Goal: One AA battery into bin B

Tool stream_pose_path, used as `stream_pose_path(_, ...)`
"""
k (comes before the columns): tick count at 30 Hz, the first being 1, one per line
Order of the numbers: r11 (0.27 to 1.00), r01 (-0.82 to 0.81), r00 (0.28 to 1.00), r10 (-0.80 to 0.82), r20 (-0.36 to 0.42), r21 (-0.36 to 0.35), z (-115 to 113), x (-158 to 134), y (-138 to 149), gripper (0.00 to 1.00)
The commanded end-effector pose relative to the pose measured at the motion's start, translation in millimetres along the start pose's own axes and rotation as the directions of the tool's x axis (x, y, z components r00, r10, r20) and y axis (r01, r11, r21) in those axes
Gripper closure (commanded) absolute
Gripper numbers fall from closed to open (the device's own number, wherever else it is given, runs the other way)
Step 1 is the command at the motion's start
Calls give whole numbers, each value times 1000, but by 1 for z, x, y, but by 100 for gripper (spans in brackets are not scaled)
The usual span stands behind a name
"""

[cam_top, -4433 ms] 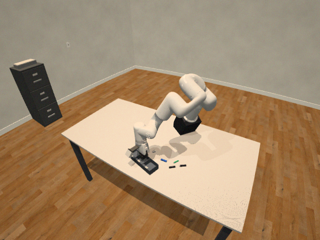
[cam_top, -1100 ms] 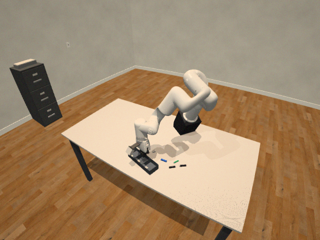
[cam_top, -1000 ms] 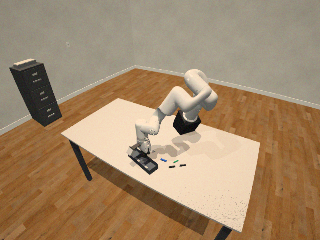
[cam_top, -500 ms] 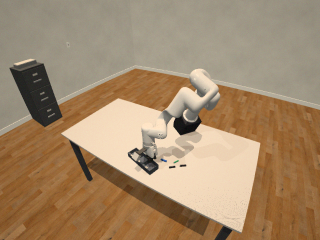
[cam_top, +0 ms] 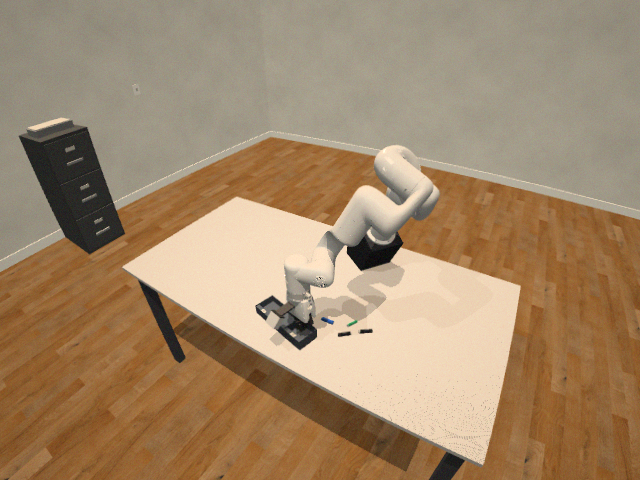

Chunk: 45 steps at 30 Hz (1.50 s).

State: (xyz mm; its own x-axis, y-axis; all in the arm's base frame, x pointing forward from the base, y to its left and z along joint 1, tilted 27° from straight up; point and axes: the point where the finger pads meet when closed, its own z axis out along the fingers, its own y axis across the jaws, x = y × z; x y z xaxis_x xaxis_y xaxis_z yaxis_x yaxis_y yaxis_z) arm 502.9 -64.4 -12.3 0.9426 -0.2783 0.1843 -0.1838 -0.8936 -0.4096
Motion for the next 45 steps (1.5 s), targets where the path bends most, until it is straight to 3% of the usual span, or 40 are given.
stream_pose_path(1,1000,1,1000,-1,-6,0,7,3,0,93)
stream_pose_path(9,1000,1,1000,-1,-6,0,26,3,0,93)
stream_pose_path(45,1000,1,1000,-1,-6,0,26,3,0,93)
